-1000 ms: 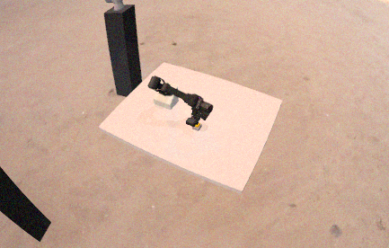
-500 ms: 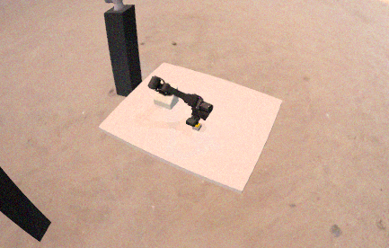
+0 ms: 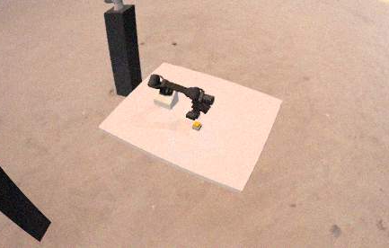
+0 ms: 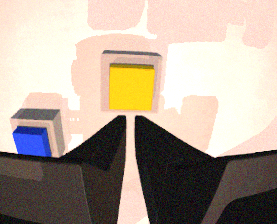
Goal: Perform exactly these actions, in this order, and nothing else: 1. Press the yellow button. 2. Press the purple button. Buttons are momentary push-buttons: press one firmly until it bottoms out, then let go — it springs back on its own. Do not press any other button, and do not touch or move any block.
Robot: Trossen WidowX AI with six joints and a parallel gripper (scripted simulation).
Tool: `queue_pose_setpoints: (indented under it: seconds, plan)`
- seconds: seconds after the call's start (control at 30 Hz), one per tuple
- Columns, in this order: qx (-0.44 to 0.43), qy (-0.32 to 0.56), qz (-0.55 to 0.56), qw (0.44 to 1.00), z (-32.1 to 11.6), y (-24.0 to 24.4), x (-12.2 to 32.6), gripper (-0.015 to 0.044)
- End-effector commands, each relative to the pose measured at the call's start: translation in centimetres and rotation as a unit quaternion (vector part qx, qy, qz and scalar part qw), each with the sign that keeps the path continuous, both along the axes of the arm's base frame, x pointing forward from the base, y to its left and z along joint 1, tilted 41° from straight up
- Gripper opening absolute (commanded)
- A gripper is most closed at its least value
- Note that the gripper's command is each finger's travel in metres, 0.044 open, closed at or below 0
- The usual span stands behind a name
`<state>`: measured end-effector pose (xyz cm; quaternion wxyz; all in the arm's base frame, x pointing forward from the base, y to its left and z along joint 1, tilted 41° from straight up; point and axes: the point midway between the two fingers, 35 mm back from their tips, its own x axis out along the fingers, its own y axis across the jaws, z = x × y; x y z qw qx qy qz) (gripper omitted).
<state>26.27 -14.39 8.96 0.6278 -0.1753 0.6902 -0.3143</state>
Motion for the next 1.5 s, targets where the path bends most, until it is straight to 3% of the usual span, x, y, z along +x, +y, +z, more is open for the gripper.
queue_pose_setpoints:
  seconds: [0.0, 0.2, 0.43, 0.7, 0.93, 1.1, 1.47]
  plan:
    - [-0.002, -0.010, 0.003, 1.000, 3.1, 2.4, 0.6, 0.0020]
    - [0.002, -0.012, 0.004, 1.000, 2.3, 3.4, 0.9, 0.0020]
    - [0.027, -0.015, 0.010, 0.999, -4.9, 13.0, 0.7, 0.0020]
    - [0.008, -0.009, 0.003, 1.000, -11.8, 21.6, -5.2, 0.0020]
    - [0.004, -0.010, 0.003, 1.000, -12.5, 21.9, -5.9, 0.0020]
    - [0.003, -0.010, 0.003, 1.000, -16.8, 18.3, -6.6, 0.0020]
    - [0.003, -0.010, 0.003, 1.000, -17.7, 17.5, -6.7, 0.0020]
